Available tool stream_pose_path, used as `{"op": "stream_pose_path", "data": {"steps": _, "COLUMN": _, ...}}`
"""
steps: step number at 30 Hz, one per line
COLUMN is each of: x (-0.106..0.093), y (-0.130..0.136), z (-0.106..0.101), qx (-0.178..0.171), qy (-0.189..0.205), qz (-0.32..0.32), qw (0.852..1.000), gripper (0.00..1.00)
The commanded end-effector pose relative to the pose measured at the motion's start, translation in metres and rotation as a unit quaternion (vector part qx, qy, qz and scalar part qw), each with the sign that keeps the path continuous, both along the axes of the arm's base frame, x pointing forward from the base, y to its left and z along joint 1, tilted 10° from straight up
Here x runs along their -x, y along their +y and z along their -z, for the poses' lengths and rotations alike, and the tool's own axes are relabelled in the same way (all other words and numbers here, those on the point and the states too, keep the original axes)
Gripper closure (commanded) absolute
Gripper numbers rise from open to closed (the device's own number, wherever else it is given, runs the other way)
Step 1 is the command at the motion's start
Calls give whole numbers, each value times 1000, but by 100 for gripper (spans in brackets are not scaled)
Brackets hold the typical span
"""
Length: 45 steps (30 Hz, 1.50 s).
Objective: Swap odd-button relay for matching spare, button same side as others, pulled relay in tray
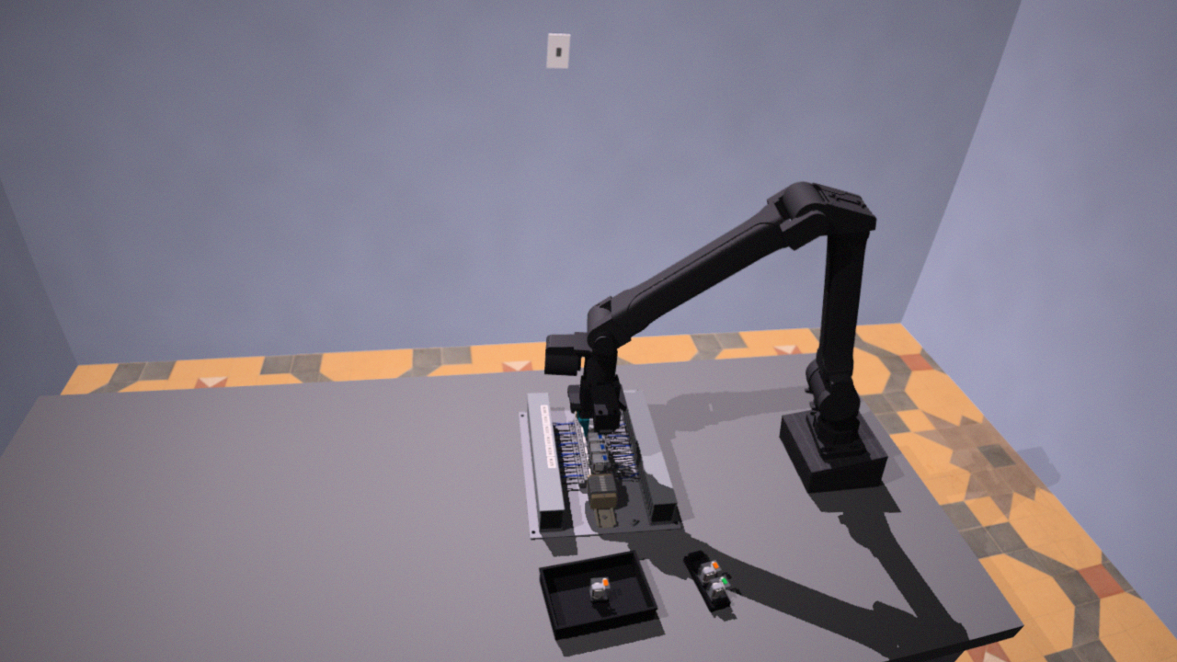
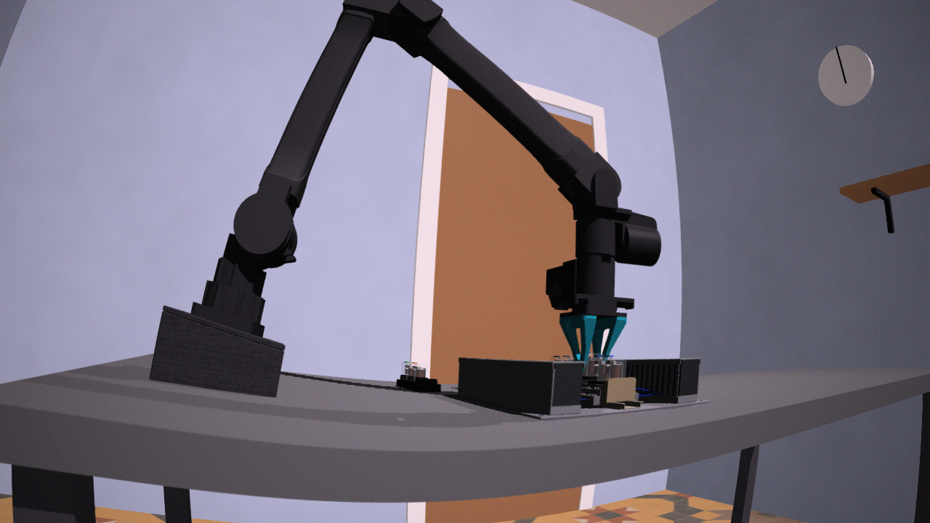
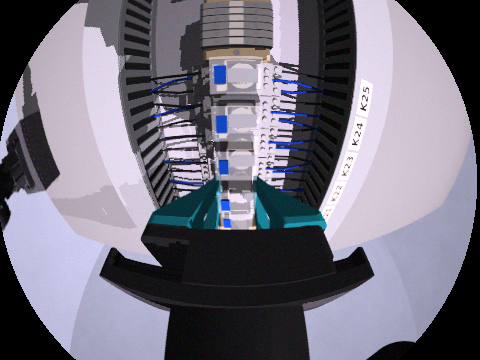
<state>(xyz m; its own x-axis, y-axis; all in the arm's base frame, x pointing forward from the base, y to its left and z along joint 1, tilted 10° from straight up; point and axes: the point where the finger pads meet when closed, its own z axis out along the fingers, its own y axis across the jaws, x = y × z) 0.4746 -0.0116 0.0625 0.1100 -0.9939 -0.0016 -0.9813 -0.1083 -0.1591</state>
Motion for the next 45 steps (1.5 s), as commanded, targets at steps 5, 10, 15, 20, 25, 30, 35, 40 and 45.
{"op": "stream_pose_path", "data": {"steps": 5, "x": -12, "y": 3, "z": -8, "qx": -2, "qy": -18, "qz": -1, "qw": 1000, "gripper": 100}}
{"op": "stream_pose_path", "data": {"steps": 10, "x": -12, "y": 3, "z": -8, "qx": -2, "qy": -18, "qz": -1, "qw": 1000, "gripper": 100}}
{"op": "stream_pose_path", "data": {"steps": 15, "x": -12, "y": 3, "z": -8, "qx": -2, "qy": -18, "qz": -1, "qw": 1000, "gripper": 100}}
{"op": "stream_pose_path", "data": {"steps": 20, "x": -12, "y": 3, "z": -8, "qx": -2, "qy": -18, "qz": -1, "qw": 1000, "gripper": 100}}
{"op": "stream_pose_path", "data": {"steps": 25, "x": -11, "y": 3, "z": -6, "qx": -2, "qy": -17, "qz": -1, "qw": 1000, "gripper": 100}}
{"op": "stream_pose_path", "data": {"steps": 30, "x": -11, "y": 3, "z": -5, "qx": -2, "qy": -15, "qz": -1, "qw": 1000, "gripper": 100}}
{"op": "stream_pose_path", "data": {"steps": 35, "x": -10, "y": 4, "z": -2, "qx": -2, "qy": -12, "qz": -1, "qw": 1000, "gripper": 100}}
{"op": "stream_pose_path", "data": {"steps": 40, "x": -9, "y": 4, "z": 0, "qx": -2, "qy": -10, "qz": -1, "qw": 1000, "gripper": 100}}
{"op": "stream_pose_path", "data": {"steps": 45, "x": -9, "y": 4, "z": 0, "qx": -2, "qy": -10, "qz": -1, "qw": 1000, "gripper": 100}}
